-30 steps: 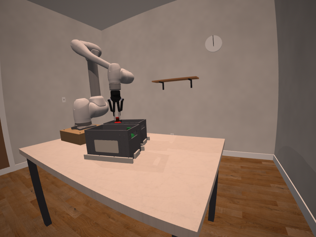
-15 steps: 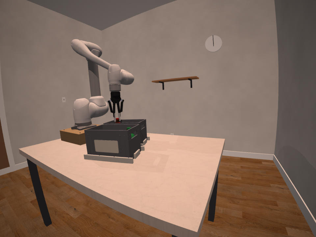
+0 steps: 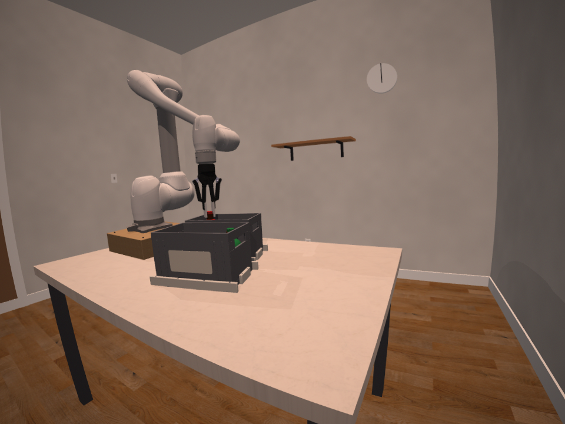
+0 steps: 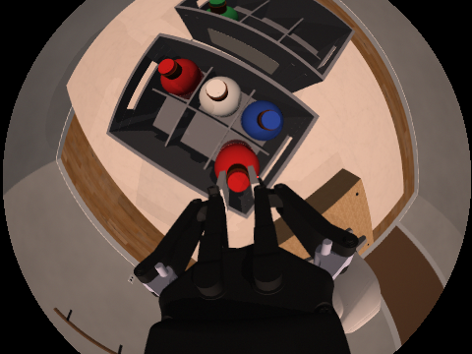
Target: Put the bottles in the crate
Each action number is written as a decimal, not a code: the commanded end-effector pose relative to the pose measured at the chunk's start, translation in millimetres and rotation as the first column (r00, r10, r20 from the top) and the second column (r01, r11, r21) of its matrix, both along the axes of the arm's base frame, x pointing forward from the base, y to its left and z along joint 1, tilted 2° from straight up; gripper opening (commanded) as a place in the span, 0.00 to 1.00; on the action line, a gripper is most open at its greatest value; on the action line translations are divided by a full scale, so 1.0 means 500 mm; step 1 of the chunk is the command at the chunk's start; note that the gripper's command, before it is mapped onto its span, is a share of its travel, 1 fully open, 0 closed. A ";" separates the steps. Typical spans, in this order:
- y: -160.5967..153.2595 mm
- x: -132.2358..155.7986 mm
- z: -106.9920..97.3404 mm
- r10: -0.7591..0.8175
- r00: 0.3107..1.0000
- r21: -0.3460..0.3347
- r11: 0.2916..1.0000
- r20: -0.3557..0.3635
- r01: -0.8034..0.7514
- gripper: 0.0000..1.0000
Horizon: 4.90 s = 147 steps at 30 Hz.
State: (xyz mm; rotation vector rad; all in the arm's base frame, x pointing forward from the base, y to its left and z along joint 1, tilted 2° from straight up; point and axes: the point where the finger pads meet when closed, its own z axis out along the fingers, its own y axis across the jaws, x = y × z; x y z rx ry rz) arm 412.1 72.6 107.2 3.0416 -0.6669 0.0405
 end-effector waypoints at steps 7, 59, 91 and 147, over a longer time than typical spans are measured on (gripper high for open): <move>0.000 0.000 0.000 0.000 1.000 0.000 1.000 0.000 0.000 0.00; -0.001 0.001 -0.040 0.000 1.000 0.000 1.000 0.000 0.000 0.00; -0.002 0.001 -0.058 0.000 1.000 0.000 1.000 0.000 0.000 0.00; -0.002 0.001 -0.062 0.000 1.000 0.000 1.000 0.000 0.000 0.38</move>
